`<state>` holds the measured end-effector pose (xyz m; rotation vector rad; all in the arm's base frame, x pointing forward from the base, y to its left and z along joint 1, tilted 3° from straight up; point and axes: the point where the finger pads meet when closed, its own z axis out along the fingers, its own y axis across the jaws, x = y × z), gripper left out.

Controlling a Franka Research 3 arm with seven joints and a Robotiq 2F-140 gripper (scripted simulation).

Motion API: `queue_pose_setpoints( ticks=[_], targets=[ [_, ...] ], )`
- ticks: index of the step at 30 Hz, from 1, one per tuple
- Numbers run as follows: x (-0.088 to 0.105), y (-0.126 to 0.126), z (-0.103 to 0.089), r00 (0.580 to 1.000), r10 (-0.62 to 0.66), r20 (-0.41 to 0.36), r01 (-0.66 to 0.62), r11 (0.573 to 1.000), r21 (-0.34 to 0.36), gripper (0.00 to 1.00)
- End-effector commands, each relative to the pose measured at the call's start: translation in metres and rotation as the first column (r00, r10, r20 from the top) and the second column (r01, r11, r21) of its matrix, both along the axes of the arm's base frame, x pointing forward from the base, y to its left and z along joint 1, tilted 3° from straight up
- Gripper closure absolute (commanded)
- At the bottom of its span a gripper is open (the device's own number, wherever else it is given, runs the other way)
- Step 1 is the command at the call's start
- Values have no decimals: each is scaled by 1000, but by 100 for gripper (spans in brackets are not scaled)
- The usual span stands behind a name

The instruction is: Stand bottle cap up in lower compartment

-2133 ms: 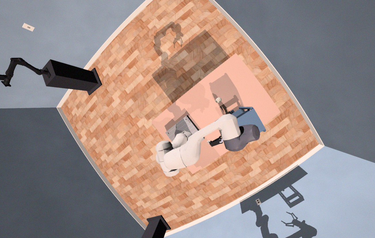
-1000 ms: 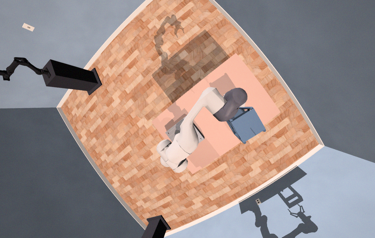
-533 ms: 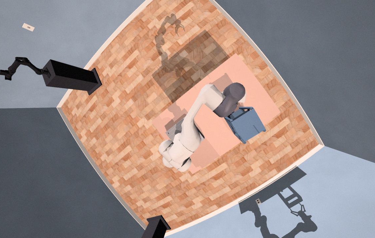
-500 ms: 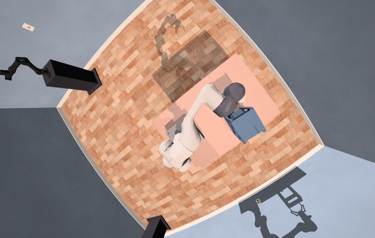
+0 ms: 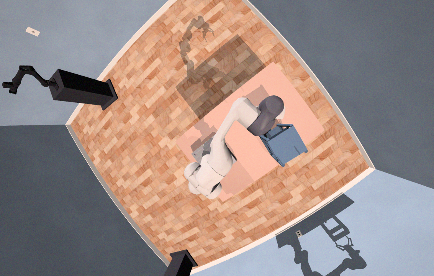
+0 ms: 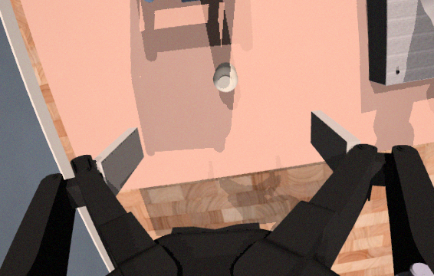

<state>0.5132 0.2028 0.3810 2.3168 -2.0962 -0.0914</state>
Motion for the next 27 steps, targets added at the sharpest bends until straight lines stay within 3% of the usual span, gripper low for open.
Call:
queue_pose_setpoints(
  ticks=[1, 13, 14, 17, 20, 23, 27],
  targets=[
    [1, 2, 1, 1000, -12, 4, 12, 1000, -1, 0],
    [1, 2, 1, 1000, -12, 4, 12, 1000, -1, 0],
    [1, 2, 1, 1000, -11, 3, 11, 1000, -1, 56],
    [0, 1, -2, 1000, 29, -5, -29, 1000, -8, 56],
    [-2, -3, -14, 984, 176, -41, -177, 984, -31, 56],
    [-3, -4, -16, 979, 197, -47, -199, 979, -34, 56],
    [-4, -7, -26, 949, 304, -81, -308, 950, -46, 56]
  ],
)
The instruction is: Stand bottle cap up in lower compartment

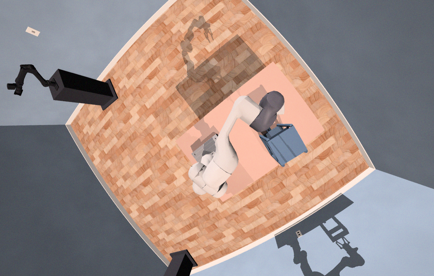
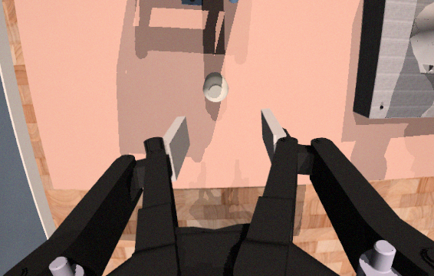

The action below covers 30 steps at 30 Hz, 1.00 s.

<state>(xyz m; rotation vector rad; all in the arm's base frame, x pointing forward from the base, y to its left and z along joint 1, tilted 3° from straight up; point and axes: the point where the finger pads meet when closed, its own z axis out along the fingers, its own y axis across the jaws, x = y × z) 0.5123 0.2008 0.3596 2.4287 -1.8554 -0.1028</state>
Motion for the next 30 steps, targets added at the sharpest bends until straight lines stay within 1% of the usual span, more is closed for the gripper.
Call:
queue_pose_setpoints(
  ticks=[1, 6, 11, 13, 14, 21, 28, 30],
  targets=[
    [-4, -5, -6, 986, 162, -31, -163, 986, -18, 56],
    [-5, -8, -15, 965, 256, -62, -258, 966, -29, 56],
    [-6, -10, -23, 934, 345, -96, -349, 936, -36, 56],
    [-6, -10, -23, 934, 345, -96, -349, 936, -36, 56],
    [-6, -11, -28, 914, 390, -114, -396, 917, -39, 56],
    [-8, -15, -41, 848, 503, -167, -515, 856, -39, 56],
    [-9, -18, -53, 764, 605, -223, -626, 780, -30, 56],
    [-9, -18, -53, 764, 605, -223, -626, 780, -30, 56]
  ],
)
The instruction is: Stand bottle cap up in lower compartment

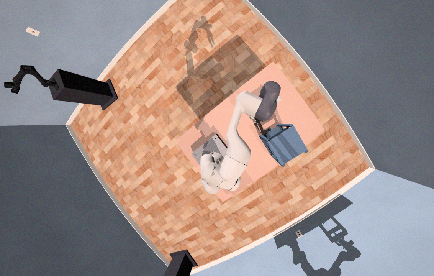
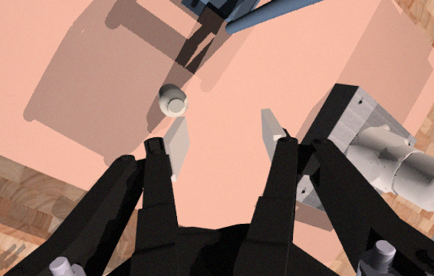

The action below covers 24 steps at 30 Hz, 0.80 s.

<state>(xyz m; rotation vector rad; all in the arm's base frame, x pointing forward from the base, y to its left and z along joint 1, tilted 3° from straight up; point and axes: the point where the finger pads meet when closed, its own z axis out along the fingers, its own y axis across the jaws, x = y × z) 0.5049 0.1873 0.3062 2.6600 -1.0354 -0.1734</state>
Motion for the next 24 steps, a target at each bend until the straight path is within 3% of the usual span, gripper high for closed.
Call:
queue_pose_setpoints(
  ticks=[1, 17, 24],
  targets=[
    [-2, -6, -5, 986, 156, -56, -157, 988, -10, 56],
    [-4, -13, -29, 901, 392, -184, -404, 915, -27, 56],
    [-5, -16, -43, 815, 513, -270, -537, 843, -20, 56]
  ],
)
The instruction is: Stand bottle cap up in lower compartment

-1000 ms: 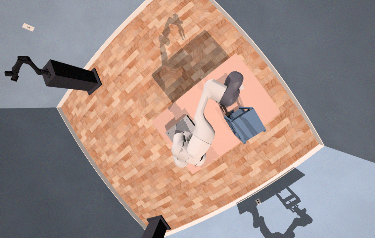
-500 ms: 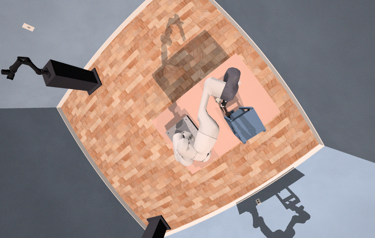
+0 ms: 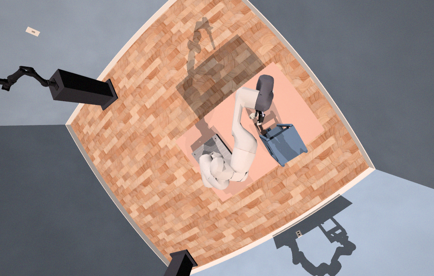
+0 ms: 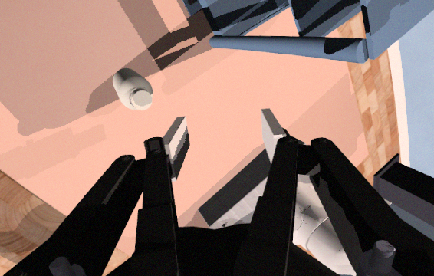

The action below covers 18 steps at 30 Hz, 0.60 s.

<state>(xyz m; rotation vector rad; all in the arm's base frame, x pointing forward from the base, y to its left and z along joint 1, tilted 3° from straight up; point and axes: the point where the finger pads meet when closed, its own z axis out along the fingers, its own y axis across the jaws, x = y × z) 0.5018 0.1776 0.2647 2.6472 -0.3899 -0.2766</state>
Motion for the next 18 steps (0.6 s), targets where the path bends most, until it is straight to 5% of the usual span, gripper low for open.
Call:
queue_pose_setpoints(
  ticks=[1, 10, 18],
  targets=[
    [-2, -7, -3, 986, 144, -82, -145, 989, -9, 56],
    [-3, -10, -13, 954, 254, -157, -261, 965, -26, 56],
    [-3, -13, -26, 884, 386, -265, -409, 912, -35, 56]
  ],
)
